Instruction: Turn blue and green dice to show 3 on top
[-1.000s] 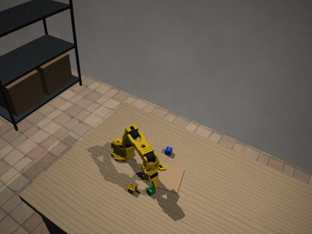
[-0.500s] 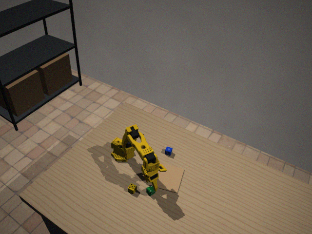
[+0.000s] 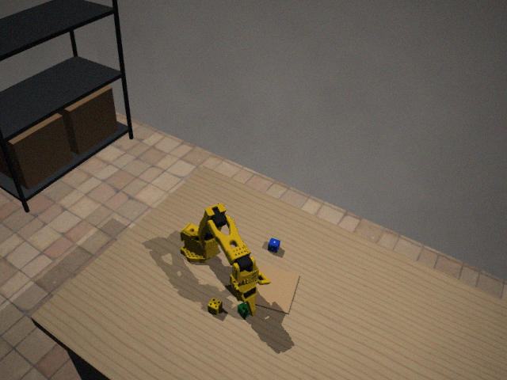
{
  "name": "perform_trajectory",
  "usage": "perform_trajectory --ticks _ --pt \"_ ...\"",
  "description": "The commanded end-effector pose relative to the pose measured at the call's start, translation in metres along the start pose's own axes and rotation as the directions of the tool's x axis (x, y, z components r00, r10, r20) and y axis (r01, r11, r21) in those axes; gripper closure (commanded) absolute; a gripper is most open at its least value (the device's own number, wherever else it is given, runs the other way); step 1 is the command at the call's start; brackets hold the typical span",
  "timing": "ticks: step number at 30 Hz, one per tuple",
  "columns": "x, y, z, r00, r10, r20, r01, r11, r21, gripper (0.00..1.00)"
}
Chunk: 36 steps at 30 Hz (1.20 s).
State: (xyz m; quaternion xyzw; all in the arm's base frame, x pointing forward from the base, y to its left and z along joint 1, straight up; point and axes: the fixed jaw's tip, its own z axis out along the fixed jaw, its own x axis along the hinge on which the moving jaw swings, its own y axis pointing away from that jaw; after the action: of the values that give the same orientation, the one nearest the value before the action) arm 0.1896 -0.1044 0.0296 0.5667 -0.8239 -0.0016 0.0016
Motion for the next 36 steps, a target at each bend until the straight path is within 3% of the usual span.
perform_trajectory --ticks 1,12,36 --pt "0.0021 -0.0049 -0.0011 1.000 0.002 -0.004 -0.001 0.999 0.042 0.65" --pt "0.0020 -0.0043 0.0077 1.000 0.002 -0.004 -0.001 0.999 0.042 0.65" --pt "0.0021 -0.0066 0.0081 1.000 0.002 -0.004 -0.001 0.999 0.042 0.69"
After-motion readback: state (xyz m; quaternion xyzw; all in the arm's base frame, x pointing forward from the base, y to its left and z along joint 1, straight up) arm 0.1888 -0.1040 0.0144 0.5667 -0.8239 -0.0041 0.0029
